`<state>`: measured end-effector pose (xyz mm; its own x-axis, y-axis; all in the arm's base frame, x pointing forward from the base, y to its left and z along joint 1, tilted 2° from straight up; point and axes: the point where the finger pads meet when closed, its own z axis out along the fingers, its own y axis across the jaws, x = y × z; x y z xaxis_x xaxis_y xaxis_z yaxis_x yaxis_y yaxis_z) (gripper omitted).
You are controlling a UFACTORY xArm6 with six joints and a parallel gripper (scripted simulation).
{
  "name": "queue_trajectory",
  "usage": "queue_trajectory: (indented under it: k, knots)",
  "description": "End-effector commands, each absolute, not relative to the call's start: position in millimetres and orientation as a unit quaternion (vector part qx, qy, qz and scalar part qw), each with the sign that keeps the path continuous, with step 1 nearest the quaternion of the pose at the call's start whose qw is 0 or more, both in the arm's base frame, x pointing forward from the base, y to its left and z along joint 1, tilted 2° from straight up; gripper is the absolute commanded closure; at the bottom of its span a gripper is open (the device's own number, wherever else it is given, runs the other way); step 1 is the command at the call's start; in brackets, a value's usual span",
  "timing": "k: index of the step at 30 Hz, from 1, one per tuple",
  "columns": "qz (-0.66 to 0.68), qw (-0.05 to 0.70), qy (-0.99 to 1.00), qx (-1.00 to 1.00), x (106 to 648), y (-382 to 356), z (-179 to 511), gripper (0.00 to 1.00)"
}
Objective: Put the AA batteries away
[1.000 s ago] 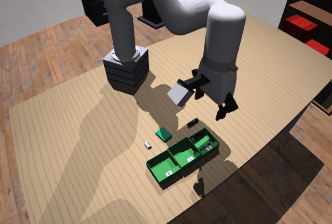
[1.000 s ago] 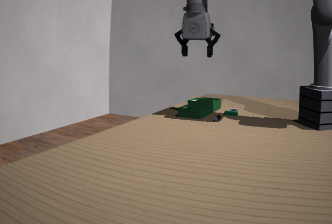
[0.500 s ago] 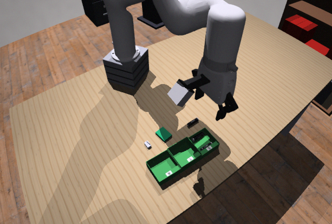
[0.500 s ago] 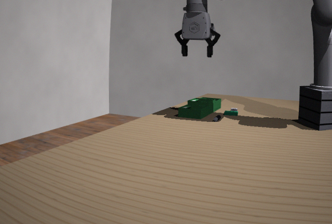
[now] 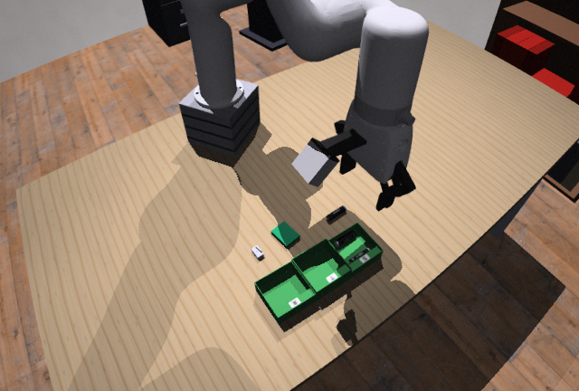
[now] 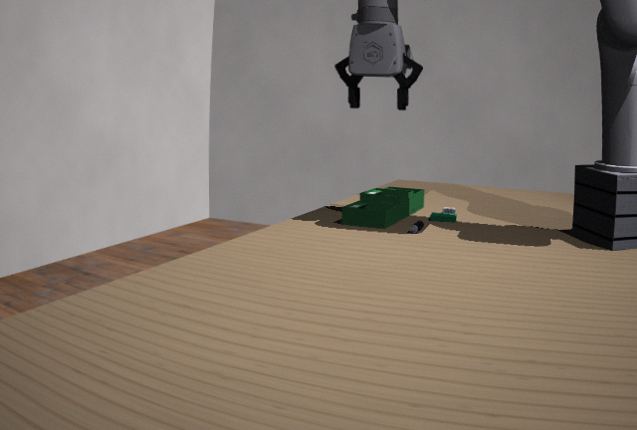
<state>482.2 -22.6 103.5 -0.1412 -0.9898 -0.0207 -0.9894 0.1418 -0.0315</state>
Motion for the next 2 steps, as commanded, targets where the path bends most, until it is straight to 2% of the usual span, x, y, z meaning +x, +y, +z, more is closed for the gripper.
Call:
queue_trajectory:
  k: [1,2]
  knots:
    - [-0.007,0.02,0.755,-0.655,483.6,-22.7,105.2,0.0]
    - [-0.007,0.02,0.755,-0.655,483.6,-22.7,105.2,0.0]
